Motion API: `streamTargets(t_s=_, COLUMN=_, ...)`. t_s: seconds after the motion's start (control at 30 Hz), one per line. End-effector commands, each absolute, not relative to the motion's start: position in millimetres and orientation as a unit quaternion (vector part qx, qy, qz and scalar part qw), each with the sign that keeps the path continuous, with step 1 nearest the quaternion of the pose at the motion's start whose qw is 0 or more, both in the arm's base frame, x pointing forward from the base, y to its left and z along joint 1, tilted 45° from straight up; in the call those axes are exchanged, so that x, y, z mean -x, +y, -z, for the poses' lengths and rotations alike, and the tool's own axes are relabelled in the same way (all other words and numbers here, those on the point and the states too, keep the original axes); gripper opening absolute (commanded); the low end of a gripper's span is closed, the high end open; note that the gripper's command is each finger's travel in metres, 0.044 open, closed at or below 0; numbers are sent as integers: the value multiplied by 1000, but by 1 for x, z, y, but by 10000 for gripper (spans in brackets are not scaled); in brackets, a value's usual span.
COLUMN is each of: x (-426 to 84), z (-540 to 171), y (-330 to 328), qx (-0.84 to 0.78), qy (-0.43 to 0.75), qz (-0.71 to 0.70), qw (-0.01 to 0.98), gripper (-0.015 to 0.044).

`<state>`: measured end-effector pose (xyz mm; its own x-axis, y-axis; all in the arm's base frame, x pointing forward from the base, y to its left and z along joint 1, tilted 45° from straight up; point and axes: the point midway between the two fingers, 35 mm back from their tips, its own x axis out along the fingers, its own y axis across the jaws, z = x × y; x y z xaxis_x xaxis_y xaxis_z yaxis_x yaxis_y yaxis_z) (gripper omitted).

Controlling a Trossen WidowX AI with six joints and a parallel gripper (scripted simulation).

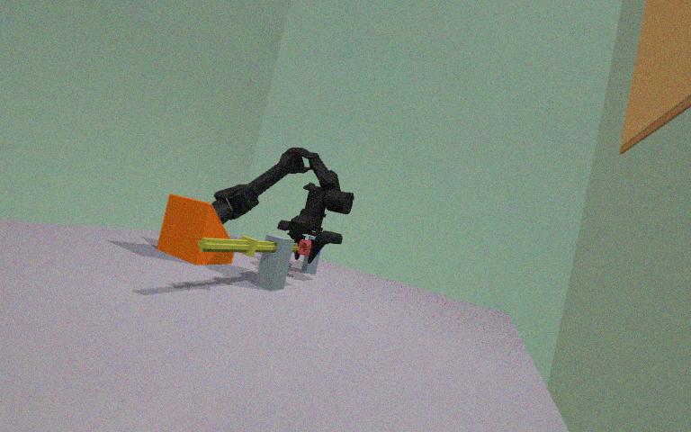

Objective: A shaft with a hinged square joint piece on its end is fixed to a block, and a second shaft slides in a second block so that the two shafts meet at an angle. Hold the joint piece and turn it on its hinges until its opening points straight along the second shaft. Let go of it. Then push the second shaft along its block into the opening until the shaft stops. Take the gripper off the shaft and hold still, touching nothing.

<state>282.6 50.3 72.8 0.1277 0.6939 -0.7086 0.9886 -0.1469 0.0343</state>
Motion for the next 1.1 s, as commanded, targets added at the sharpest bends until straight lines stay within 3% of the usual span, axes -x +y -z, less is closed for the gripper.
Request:
streamTargets(t_s=0.0, x=-283, z=-73, y=50, qx=-703, qy=598, qz=280, qw=263, gripper=147)
streamTargets(t_s=0.37, x=-283, z=-73, y=50, qx=-703, qy=598, qz=280, qw=263, gripper=436)
streamTargets(t_s=1.07, x=-279, z=-90, y=30, qx=-722, qy=612, qz=231, qw=225, gripper=440)
